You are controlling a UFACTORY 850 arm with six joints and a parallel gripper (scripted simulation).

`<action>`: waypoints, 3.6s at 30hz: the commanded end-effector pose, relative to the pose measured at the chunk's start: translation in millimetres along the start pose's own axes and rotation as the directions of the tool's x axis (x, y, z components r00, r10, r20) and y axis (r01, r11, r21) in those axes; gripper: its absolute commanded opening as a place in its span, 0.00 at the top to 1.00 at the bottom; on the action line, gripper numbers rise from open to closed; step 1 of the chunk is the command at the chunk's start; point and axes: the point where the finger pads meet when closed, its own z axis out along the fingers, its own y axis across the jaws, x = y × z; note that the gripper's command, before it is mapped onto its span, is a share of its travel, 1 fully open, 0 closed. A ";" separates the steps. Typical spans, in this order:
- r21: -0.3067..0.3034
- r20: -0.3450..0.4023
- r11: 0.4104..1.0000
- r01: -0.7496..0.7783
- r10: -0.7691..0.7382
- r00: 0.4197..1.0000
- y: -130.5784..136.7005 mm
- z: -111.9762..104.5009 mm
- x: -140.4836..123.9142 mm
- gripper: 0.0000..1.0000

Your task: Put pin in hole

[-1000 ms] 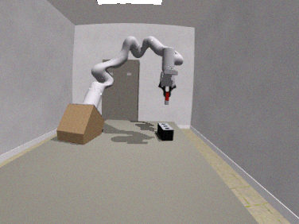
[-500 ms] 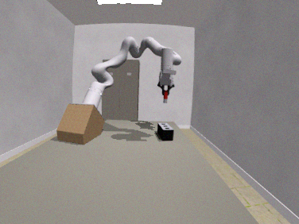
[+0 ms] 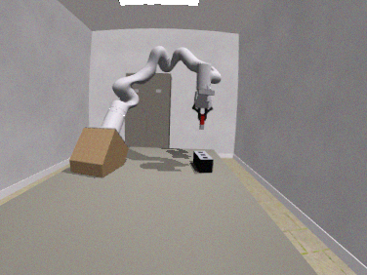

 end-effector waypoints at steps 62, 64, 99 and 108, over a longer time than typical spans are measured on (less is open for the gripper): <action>-0.007 0.000 1.000 -0.004 0.004 1.000 -1.1 126.3 -0.3 1.00; -0.007 0.000 1.000 -0.004 0.004 1.000 -1.1 126.3 -0.3 1.00; -0.007 0.000 1.000 -0.003 0.003 1.000 -1.5 134.2 -0.3 1.00; -0.007 0.000 1.000 -0.003 0.003 1.000 -1.5 134.2 -0.3 1.00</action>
